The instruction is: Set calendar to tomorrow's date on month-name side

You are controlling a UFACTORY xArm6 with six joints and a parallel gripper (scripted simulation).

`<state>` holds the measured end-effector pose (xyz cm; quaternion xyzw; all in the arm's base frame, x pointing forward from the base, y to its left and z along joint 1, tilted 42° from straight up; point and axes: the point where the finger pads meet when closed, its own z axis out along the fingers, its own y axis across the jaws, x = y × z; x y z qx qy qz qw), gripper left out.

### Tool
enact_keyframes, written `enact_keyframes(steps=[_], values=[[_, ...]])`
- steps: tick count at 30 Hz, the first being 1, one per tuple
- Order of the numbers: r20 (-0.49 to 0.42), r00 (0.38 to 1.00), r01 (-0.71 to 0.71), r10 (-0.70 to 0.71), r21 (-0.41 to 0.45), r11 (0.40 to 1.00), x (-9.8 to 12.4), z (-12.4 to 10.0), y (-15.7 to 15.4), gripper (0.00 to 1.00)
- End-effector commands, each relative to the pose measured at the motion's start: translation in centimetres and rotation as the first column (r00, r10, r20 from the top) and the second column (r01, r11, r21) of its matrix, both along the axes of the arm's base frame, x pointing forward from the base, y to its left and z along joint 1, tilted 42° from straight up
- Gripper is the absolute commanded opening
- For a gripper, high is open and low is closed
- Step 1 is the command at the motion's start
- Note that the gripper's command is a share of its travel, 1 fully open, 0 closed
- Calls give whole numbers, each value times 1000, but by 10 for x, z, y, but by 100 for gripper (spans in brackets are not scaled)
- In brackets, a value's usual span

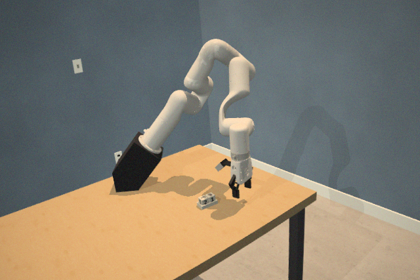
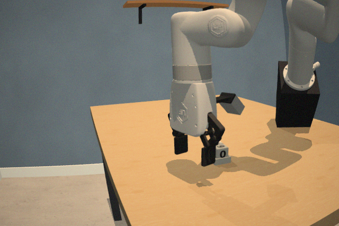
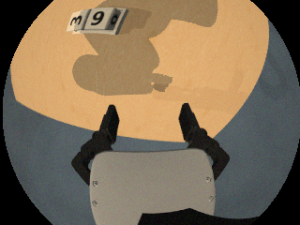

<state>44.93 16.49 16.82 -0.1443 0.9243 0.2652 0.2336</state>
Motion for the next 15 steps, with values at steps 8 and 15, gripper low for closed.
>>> enact_keyframes(steps=[8, 15], values=[[145, 968, -189, 203, -102, 977, 7, 1, -4, 100], [181, 947, -242, 265, -140, 960, 11, 2, -6, 100]])
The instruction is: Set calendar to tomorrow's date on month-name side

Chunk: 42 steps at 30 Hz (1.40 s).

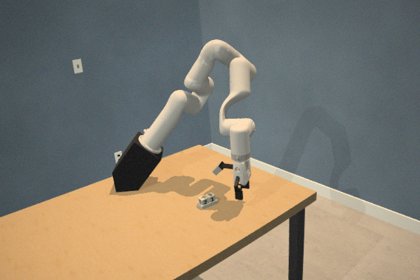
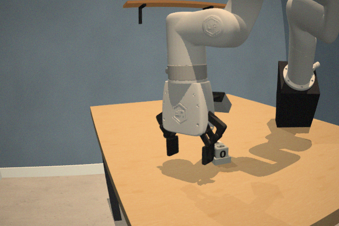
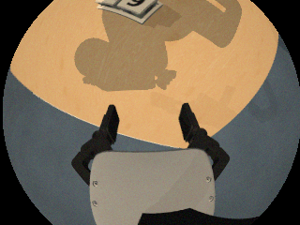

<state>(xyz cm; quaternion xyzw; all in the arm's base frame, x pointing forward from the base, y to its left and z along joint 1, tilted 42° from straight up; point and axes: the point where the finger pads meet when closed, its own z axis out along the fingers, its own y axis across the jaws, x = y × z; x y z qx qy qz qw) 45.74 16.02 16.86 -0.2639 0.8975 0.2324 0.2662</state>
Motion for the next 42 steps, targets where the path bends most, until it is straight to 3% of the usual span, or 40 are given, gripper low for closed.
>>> enact_keyframes(steps=[1, 13, 19, 30, 42], values=[[72, 993, -89, 92, -40, 995, 3, 1, -2, 100], [155, 963, -204, 220, -113, 972, 10, 2, -5, 100], [239, 896, -328, 374, -211, 921, 13, 2, -7, 100], [253, 880, -349, 402, -231, 908, 18, 1, -9, 100], [253, 880, -349, 402, -231, 908, 27, -18, 5, 100]])
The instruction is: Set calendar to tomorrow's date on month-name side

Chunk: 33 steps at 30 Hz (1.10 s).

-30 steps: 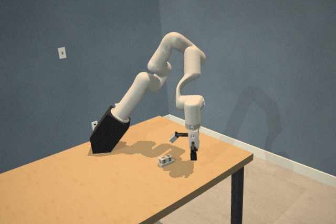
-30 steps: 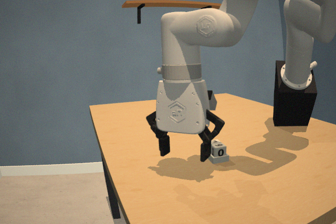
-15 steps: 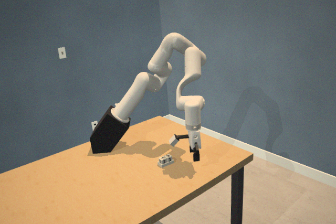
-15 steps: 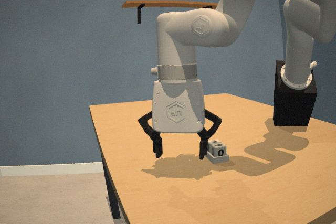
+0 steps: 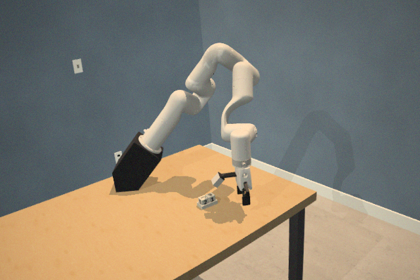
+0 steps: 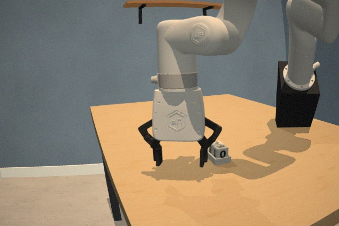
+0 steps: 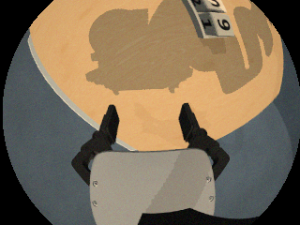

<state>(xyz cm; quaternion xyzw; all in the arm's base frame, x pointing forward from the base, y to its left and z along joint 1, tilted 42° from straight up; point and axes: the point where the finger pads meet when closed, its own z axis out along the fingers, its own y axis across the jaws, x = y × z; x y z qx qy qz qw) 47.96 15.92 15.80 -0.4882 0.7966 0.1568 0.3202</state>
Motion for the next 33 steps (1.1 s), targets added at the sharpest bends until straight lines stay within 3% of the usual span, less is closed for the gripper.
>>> enact_keyframes(steps=[1, 33], values=[[3, 1000, 1, -1, 1, 1000, 6, -9, 7, 100], [3, 1000, 1, -1, 1, 1000, 9, -15, 12, 100]])
